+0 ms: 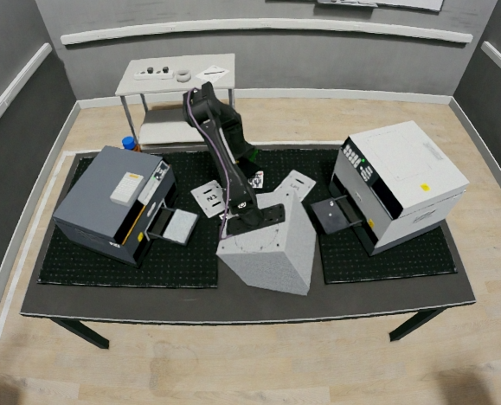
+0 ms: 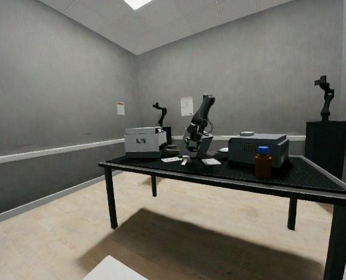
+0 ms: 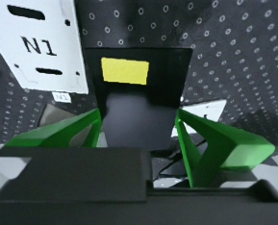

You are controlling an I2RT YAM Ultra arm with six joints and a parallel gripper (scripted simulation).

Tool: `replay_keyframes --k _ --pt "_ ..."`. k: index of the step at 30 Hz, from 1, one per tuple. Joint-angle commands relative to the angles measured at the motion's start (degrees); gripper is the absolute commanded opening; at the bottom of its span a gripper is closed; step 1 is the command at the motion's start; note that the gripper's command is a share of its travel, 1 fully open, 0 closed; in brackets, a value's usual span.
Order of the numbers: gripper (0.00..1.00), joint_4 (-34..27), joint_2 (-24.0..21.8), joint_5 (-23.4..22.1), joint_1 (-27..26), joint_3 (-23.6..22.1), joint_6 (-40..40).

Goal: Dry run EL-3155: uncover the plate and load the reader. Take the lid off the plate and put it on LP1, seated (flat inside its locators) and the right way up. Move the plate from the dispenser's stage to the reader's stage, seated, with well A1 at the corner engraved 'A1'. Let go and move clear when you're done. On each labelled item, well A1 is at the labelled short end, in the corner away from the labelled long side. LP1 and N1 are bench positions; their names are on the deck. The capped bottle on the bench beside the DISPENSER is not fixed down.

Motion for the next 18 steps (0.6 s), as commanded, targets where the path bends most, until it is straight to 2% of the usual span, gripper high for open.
replay_keyframes --k 1,18 --pt "0.85 -0.16 0.83 -0.81 -1.28 1.84 2.78" --pt "0.85 0.10 4.44 -1.74 -6.25 3.69 7.54"
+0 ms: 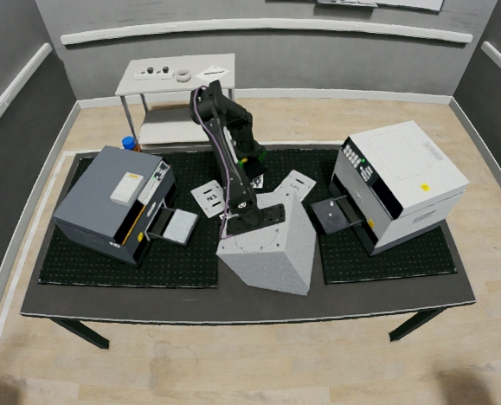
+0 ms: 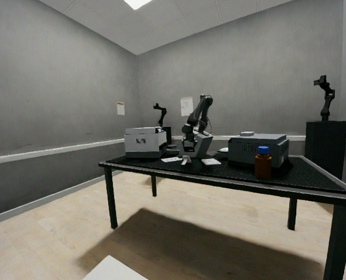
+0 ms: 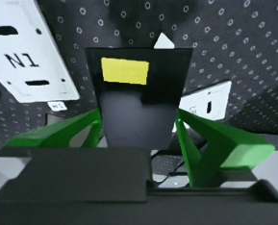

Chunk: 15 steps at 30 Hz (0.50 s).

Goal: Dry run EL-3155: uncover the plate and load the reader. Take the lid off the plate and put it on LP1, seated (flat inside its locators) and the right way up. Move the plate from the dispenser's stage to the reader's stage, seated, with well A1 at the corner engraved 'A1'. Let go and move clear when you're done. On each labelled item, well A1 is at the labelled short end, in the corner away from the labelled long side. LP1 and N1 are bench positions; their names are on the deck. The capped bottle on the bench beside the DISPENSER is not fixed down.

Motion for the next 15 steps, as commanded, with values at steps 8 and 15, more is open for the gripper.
replay_keyframes --k 8,15 --pt "0.85 0.20 2.42 -1.12 -3.64 2.54 3.69" --pt "0.85 0.09 4.06 -1.55 -5.79 3.47 6.06"
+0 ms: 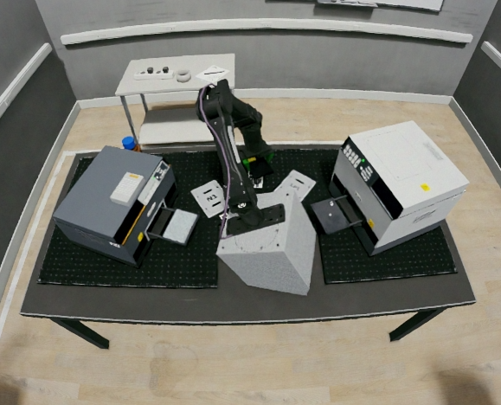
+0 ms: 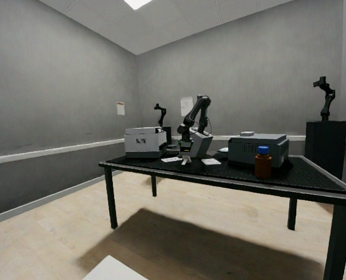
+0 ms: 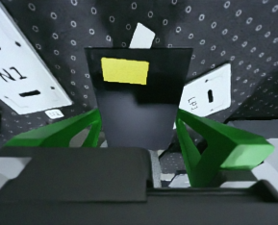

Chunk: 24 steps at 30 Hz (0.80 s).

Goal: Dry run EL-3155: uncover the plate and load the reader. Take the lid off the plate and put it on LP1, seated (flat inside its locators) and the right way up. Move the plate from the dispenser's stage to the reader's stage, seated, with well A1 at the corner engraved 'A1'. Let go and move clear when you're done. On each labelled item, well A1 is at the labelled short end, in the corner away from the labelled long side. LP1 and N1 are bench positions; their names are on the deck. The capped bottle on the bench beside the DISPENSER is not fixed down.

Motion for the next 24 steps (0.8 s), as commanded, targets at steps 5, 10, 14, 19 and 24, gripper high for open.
replay_keyframes --k 5,10,14,19,24 --pt "0.85 0.38 1.67 -0.98 -2.94 2.25 3.70" --pt "0.85 0.23 2.56 -1.16 -4.13 2.71 4.47" --pt "0.85 0.18 3.70 -1.39 -5.69 3.30 5.47" --pt "0.85 0.07 4.51 -1.73 -6.71 3.79 7.68" --pt "0.85 0.40 5.56 -1.97 -8.29 4.22 8.68"
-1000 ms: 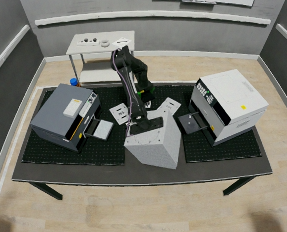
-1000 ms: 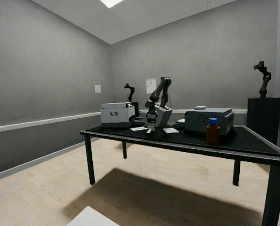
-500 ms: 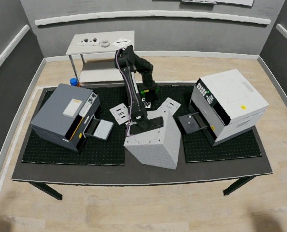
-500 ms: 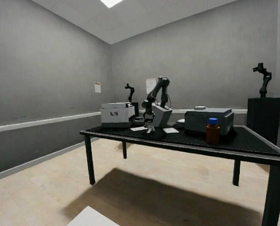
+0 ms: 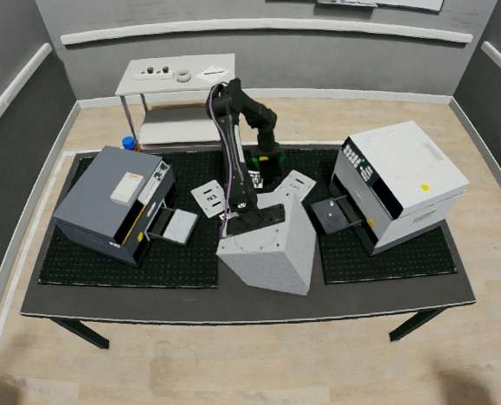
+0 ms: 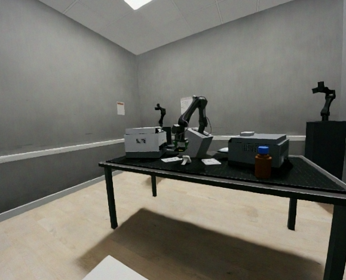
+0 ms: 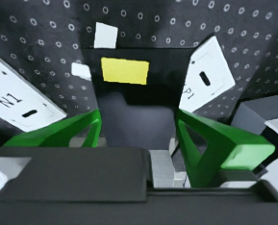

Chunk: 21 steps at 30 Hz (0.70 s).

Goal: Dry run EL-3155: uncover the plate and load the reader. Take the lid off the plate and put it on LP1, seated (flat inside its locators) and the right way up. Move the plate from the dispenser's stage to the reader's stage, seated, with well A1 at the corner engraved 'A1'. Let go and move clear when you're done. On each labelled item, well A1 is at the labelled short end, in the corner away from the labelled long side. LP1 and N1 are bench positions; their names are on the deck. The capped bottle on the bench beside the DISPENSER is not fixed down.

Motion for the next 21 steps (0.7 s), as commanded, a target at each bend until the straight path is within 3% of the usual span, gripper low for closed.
replay_keyframes --k 1,21 --pt "0.85 0.34 0.76 -0.54 -1.65 1.62 1.58" --pt "0.85 0.30 5.25 -1.64 -7.77 3.96 7.06"
